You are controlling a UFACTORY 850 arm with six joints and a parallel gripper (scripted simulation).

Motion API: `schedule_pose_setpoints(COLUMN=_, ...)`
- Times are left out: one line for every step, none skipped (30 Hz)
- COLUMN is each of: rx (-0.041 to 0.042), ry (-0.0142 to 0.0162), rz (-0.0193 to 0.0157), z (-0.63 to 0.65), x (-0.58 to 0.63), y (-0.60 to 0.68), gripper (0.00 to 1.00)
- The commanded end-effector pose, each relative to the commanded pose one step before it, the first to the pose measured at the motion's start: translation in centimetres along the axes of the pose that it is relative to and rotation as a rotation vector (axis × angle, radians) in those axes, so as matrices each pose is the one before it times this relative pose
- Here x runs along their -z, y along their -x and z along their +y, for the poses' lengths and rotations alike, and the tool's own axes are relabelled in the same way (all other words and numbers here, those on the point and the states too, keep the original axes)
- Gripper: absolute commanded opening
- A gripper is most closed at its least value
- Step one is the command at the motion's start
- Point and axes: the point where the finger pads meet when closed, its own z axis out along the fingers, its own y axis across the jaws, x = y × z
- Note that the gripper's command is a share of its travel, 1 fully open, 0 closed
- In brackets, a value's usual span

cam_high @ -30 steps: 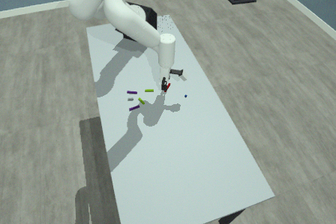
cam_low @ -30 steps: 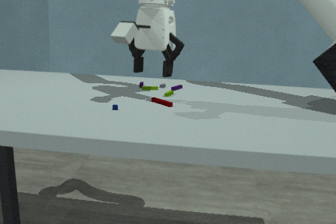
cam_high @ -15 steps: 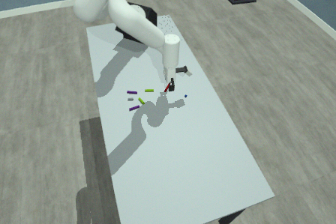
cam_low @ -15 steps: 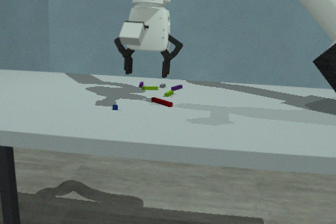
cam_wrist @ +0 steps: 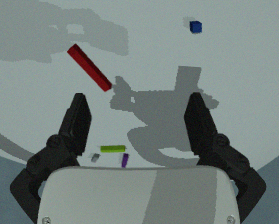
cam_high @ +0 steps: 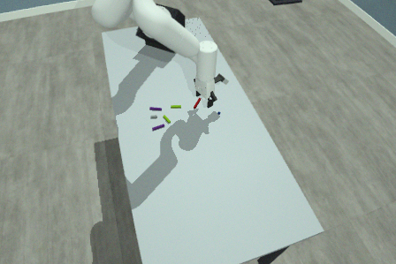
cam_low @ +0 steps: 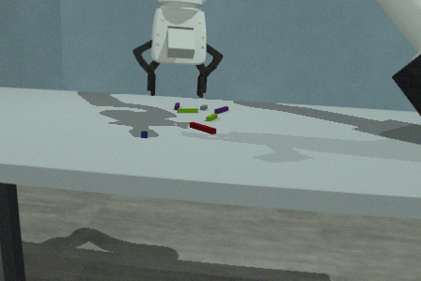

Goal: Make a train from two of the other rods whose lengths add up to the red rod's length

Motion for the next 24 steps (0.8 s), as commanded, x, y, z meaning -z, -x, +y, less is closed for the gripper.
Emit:
schedule_pose_setpoints(rx=0.16576, ry=-0.01996, rz=0.00032, z=0.669, x=0.032, y=-0.687, gripper=1.00)
schedule_pose_setpoints(rx=0.00000, ry=0.00000, rz=0.00000, z=0.000, x=0.000, y=0.000, gripper=1.00)
schedule_pose_setpoints(rx=0.00000, ry=0.00000, rz=0.00000, z=0.000, x=0.000, y=0.000, gripper=1.00)
schedule_pose_setpoints(rx=0.05892, ry=-0.00005, rz=0.00019, z=0.258, x=0.006, y=-0.220, gripper=1.00)
schedule_pose_setpoints(rx=0.04277, ry=-0.00003, rz=0.00016, z=0.195, x=0.005, y=-0.150, gripper=1.00)
schedule_pose_setpoints(rx=0.02057, ry=-0.00001, rz=0.00008, z=0.097, x=0.003, y=-0.069, gripper=1.00)
schedule_pose_setpoints(rx=0.02355, ry=-0.00002, rz=0.00009, z=0.112, x=0.003, y=-0.077, gripper=1.00)
schedule_pose_setpoints(rx=0.02628, ry=-0.00002, rz=0.00011, z=0.127, x=0.004, y=-0.083, gripper=1.00)
schedule_pose_setpoints(rx=0.02743, ry=-0.00001, rz=0.00012, z=0.134, x=0.004, y=-0.084, gripper=1.00)
schedule_pose_setpoints(rx=0.02758, ry=-0.00001, rz=0.00013, z=0.137, x=0.004, y=-0.081, gripper=1.00)
schedule_pose_setpoints(rx=0.02743, ry=-0.00001, rz=0.00013, z=0.138, x=0.004, y=-0.078, gripper=1.00)
schedule_pose_setpoints(rx=0.02249, ry=0.00000, rz=0.00011, z=0.115, x=0.004, y=-0.061, gripper=1.00)
schedule_pose_setpoints(rx=0.01649, ry=0.00000, rz=0.00008, z=0.085, x=0.003, y=-0.043, gripper=1.00)
schedule_pose_setpoints(rx=0.01108, ry=0.00000, rz=0.00006, z=0.057, x=0.002, y=-0.028, gripper=1.00)
schedule_pose_setpoints(rx=0.00651, ry=0.00000, rz=0.00003, z=0.034, x=0.001, y=-0.016, gripper=1.00)
schedule_pose_setpoints(rx=0.00301, ry=0.00000, rz=0.00002, z=0.016, x=0.001, y=-0.007, gripper=1.00)
schedule_pose_setpoints(rx=0.00085, ry=0.00000, rz=0.00000, z=0.004, x=0.000, y=-0.002, gripper=1.00)
schedule_pose_setpoints(rx=0.00010, ry=0.00000, rz=0.00000, z=0.001, x=0.000, y=0.000, gripper=1.00)
schedule_pose_setpoints(rx=0.00000, ry=0.00000, rz=0.00000, z=0.000, x=0.000, y=0.000, gripper=1.00)
schedule_pose_setpoints(rx=0.00000, ry=0.00000, rz=0.00000, z=0.000, x=0.000, y=0.000, gripper=1.00)
schedule_pose_setpoints(rx=0.00000, ry=0.00000, rz=0.00000, z=0.000, x=0.000, y=0.000, gripper=1.00)
schedule_pose_setpoints(rx=0.00000, ry=0.00000, rz=0.00000, z=0.000, x=0.000, y=0.000, gripper=1.00)
schedule_pose_setpoints(rx=0.00000, ry=0.00000, rz=0.00000, z=0.000, x=0.000, y=0.000, gripper=1.00)
schedule_pose_setpoints(rx=0.00000, ry=0.00000, rz=0.00000, z=0.000, x=0.000, y=0.000, gripper=1.00)
